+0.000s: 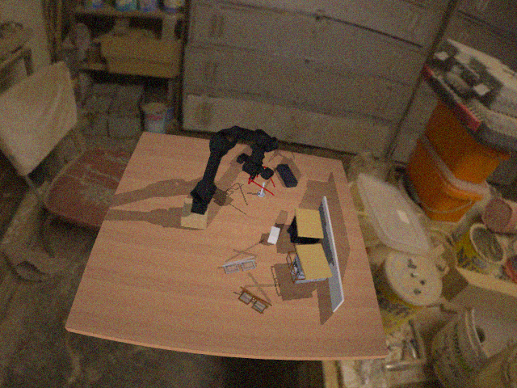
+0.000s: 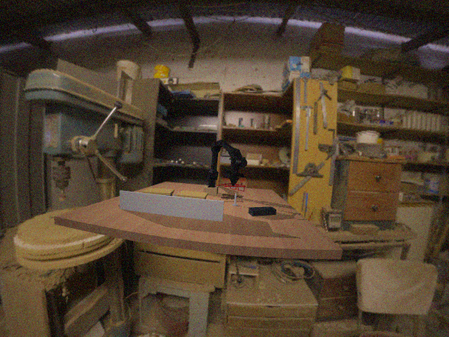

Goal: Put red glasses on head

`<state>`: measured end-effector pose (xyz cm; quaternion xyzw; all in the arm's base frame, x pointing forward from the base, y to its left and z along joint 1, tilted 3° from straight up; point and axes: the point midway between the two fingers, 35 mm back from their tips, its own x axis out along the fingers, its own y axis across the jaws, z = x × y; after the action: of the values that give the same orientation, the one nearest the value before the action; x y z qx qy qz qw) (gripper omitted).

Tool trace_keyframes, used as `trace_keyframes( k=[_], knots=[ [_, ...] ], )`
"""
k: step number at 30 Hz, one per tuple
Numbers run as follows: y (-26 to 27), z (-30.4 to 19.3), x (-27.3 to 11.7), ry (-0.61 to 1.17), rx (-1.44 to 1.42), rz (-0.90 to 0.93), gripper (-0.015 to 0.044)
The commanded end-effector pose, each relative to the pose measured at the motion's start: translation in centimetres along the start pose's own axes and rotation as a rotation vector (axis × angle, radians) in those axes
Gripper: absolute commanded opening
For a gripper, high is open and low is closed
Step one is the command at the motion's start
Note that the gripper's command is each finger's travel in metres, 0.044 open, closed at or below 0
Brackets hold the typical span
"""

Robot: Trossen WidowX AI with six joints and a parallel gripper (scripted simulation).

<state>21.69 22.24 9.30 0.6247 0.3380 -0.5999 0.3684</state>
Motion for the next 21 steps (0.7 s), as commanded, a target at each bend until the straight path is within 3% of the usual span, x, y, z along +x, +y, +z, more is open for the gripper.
trace_keyframes(
  k=[1,21],
  knots=[
    [-0.6,-0.5,0.0,-0.002,-0.01,0.004,0.0],
    [-0.6,-0.4,6.0,-0.003,-0.01,0.005,0.0]
  ],
)
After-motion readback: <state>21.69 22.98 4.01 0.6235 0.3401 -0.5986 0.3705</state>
